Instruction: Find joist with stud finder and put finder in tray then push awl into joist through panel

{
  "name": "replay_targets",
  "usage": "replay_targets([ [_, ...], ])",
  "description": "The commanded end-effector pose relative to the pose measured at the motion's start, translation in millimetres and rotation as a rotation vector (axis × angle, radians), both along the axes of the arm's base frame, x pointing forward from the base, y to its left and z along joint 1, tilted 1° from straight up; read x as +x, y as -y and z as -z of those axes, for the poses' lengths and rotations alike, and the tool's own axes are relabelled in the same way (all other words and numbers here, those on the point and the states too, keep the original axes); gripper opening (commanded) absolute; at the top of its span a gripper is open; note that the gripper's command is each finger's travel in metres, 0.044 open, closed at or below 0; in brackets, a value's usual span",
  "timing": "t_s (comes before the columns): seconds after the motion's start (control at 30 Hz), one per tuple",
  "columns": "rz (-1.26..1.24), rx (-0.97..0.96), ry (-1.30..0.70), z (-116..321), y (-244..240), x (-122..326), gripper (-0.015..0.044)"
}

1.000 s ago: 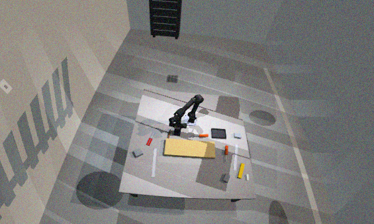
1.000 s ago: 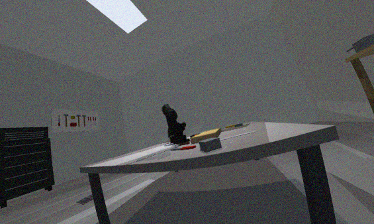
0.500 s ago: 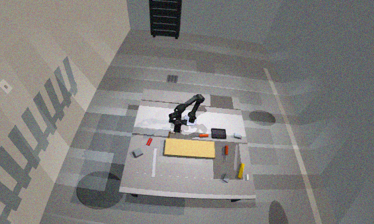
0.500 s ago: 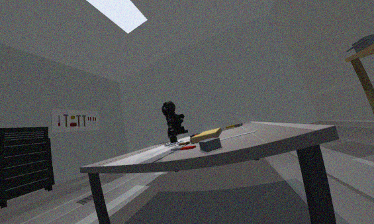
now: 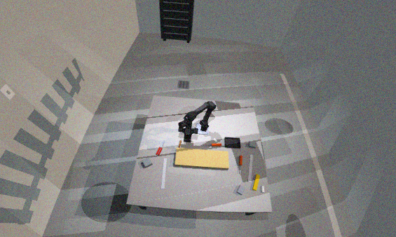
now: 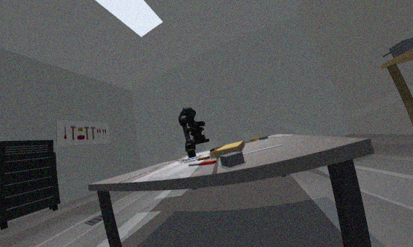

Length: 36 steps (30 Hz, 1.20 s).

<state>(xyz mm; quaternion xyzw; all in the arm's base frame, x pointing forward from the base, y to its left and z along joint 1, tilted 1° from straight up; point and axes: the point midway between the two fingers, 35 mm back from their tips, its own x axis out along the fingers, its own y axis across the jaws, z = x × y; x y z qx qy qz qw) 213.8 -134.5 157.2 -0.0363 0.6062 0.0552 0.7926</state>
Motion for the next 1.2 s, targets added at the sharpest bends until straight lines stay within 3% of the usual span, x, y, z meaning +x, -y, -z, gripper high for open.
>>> replay_targets([
  [0.0,-0.003,-0.01,0.007,-8,6,17,0.0],
  [1.17,-0.058,-0.009,0.02,-9,4,174,0.0],
])
